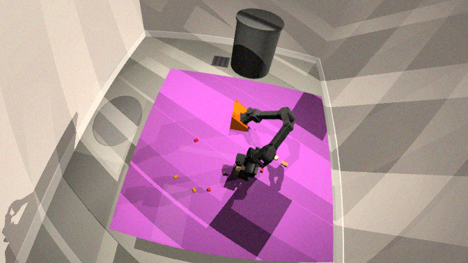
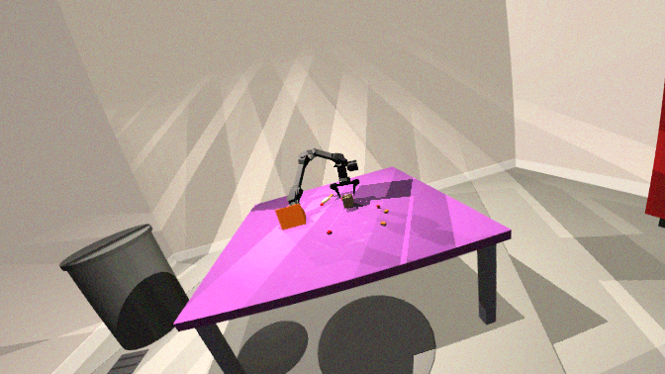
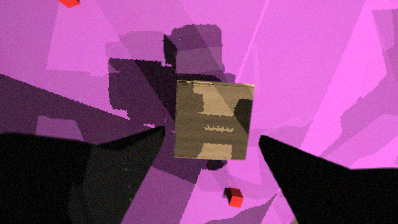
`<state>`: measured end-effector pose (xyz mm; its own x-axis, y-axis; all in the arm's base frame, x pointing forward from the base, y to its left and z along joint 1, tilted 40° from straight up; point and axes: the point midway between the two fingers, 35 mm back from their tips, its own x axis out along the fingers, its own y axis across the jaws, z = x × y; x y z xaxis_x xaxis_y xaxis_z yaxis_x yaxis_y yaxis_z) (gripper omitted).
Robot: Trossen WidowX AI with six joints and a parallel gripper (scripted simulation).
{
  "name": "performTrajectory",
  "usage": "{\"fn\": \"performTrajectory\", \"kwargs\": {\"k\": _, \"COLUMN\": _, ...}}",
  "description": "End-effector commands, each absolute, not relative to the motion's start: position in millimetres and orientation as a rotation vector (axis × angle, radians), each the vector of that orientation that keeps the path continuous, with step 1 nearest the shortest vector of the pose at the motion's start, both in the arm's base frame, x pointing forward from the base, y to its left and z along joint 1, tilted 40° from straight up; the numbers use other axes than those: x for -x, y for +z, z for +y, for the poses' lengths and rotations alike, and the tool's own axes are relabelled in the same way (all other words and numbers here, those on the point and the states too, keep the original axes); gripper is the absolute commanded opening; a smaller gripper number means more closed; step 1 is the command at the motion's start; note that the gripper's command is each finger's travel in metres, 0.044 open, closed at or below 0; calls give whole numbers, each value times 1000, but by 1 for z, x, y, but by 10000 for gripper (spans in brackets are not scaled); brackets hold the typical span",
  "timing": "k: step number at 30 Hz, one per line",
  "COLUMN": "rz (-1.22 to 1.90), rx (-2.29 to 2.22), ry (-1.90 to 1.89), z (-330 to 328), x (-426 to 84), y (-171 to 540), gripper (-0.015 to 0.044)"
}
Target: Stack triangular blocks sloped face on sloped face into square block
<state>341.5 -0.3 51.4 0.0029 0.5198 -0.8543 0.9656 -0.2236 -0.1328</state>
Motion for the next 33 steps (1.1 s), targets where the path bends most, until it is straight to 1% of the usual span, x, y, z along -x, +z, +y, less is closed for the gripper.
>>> {"fn": "performTrajectory", "kwargs": {"k": 1, "rz": 1507, "rx": -1780, "ry": -1135, "z": -26, "x": -346, "y": 89, "gripper": 440}}
{"fn": "performTrajectory", "kwargs": {"k": 4, "rz": 1507, "rx": -1780, "ry": -1136, "z": -46, "x": -342, "y": 125, "gripper": 440}}
{"fn": "performTrajectory", "kwargs": {"k": 6, "rz": 1508, "rx": -1780, "ry": -1136, "z": -51, "x": -340, "y": 133, "gripper": 440}}
{"fn": "performTrajectory", "kwargs": {"k": 33, "rz": 1487, "rx": -1801, "ry": -1133, "z": -52, "x": -343, "y": 129, "gripper": 440}}
